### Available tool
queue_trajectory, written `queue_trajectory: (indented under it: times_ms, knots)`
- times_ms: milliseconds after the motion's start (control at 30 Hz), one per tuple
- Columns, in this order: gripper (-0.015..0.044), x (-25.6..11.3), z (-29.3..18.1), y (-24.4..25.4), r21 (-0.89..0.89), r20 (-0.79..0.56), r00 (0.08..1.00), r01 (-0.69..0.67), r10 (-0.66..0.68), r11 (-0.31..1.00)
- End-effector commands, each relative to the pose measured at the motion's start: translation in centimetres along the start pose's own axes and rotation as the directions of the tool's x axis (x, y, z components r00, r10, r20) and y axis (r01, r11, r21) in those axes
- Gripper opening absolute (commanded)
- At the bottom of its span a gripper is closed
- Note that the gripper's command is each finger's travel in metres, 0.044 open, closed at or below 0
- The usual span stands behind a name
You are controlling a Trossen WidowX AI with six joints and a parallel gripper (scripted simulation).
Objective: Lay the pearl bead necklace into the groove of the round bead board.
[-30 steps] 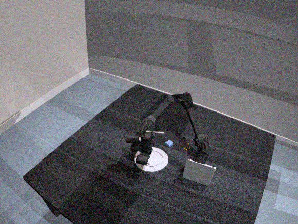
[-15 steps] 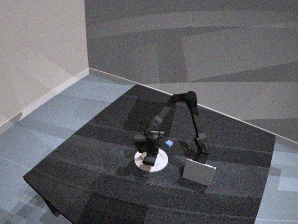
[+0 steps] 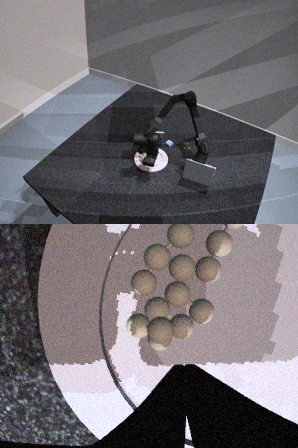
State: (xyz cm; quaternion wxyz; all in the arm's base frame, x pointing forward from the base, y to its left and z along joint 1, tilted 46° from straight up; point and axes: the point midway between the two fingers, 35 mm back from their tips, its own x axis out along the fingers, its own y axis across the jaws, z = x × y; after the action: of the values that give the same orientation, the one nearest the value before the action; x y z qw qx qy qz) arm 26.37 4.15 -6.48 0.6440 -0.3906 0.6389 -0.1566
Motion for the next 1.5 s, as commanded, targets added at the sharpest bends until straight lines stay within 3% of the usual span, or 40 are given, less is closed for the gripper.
queue_trajectory:
  times_ms: [0,100,667,933,1033,1267,1467]
  knots:
    - [0.0000,0.6,-0.4,0.0,-0.009,-0.011,1.000,0.005,-0.005,1.000]
    - [0.0000,0.6,-0.4,0.0,-0.009,-0.011,1.000,0.005,-0.005,1.000]
    - [0.0440,0.1,-0.3,0.0,-0.009,-0.011,1.000,0.003,-0.003,1.000]
    - [0.0440,-0.6,-0.3,0.0,-0.009,-0.011,1.000,0.004,-0.004,1.000]
    - [0.0380,-1.1,0.5,0.3,0.001,-0.011,1.000,0.004,-0.004,1.000]
    - [0.0380,-3.0,3.7,1.5,0.040,-0.009,1.000,0.003,-0.003,0.999]
    - [0.0380,-1.5,3.7,1.5,0.040,-0.009,1.000,0.004,-0.003,0.999]
